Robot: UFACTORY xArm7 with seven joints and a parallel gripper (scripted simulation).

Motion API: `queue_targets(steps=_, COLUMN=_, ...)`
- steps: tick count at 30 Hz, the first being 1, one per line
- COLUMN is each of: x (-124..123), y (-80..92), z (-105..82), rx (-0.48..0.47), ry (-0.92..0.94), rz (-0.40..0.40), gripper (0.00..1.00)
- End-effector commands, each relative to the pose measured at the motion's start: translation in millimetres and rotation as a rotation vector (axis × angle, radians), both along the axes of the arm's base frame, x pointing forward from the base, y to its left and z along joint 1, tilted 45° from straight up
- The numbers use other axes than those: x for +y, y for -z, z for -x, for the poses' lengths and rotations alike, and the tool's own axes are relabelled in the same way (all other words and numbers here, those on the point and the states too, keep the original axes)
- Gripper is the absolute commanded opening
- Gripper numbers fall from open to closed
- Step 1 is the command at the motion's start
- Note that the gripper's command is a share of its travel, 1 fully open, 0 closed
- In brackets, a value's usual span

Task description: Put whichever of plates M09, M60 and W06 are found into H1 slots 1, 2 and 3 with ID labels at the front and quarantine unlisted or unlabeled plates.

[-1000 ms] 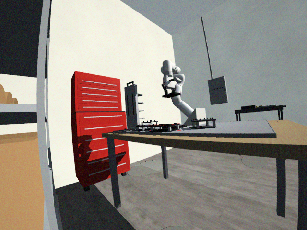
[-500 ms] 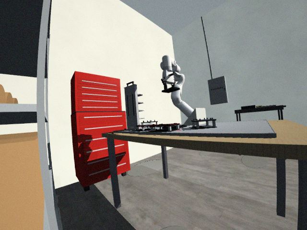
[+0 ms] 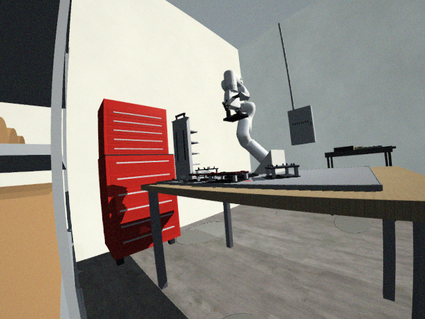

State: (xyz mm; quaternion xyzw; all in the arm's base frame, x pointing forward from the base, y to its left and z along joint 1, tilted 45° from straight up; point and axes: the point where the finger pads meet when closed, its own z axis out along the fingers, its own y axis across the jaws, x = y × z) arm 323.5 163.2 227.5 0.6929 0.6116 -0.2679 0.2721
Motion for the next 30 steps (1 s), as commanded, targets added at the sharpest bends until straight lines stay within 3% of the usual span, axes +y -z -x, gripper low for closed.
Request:
queue_targets(steps=1, x=12, y=-11.7, z=-1.2, rx=-0.002, ry=-0.002, rz=-0.001, gripper=0.0)
queue_targets(steps=30, x=71, y=-70.7, z=-4.2, rx=-0.002, ry=-0.002, rz=-0.001, gripper=0.0)
